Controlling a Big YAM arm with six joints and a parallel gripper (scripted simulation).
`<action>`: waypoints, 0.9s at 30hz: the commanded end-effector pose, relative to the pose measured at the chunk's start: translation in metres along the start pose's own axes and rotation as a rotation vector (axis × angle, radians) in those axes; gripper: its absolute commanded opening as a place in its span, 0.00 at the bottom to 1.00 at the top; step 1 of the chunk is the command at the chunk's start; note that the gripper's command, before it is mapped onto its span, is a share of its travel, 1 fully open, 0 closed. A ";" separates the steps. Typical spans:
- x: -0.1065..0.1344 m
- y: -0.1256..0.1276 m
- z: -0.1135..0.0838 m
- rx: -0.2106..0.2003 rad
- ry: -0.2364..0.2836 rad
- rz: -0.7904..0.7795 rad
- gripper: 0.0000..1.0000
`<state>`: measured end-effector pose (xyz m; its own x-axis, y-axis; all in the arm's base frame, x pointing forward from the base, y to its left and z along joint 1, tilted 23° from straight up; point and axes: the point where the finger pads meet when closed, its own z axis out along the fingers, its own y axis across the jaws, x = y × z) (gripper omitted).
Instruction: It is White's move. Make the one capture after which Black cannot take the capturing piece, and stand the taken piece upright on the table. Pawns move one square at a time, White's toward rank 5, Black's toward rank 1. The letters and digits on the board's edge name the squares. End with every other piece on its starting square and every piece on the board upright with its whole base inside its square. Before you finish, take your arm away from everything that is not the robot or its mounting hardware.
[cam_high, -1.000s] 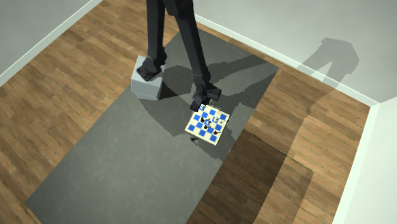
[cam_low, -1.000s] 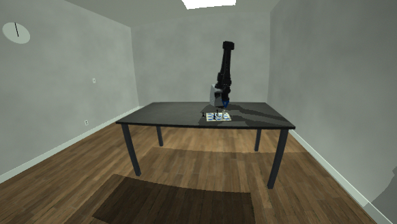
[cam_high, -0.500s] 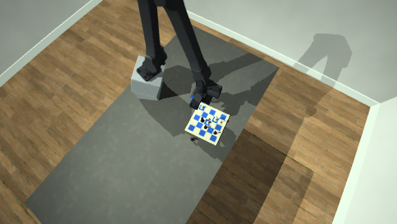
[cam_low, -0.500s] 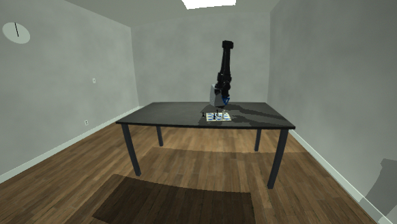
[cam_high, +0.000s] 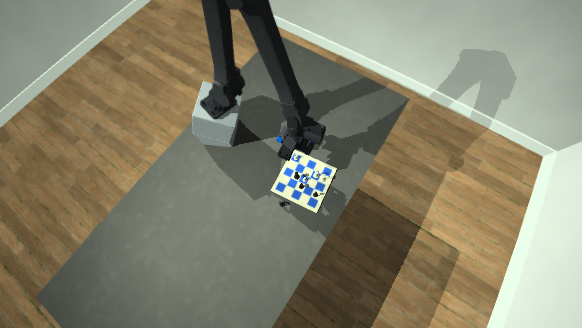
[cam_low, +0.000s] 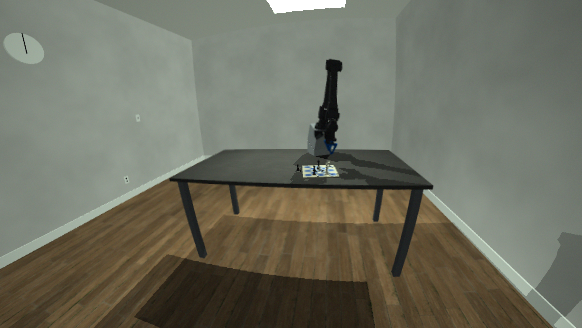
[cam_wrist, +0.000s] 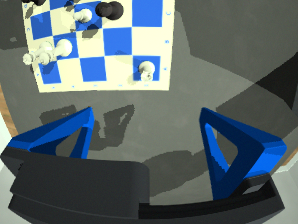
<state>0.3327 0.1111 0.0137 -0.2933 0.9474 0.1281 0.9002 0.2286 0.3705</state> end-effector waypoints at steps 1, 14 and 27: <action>0.000 0.020 -0.012 -0.046 0.000 -0.010 1.00; -0.003 0.024 -0.031 -0.053 -0.003 -0.007 1.00; -0.002 0.026 -0.093 -0.062 -0.005 -0.009 1.00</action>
<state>0.3134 0.0960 0.0791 -0.2913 0.9480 0.1280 0.8960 0.2235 0.3837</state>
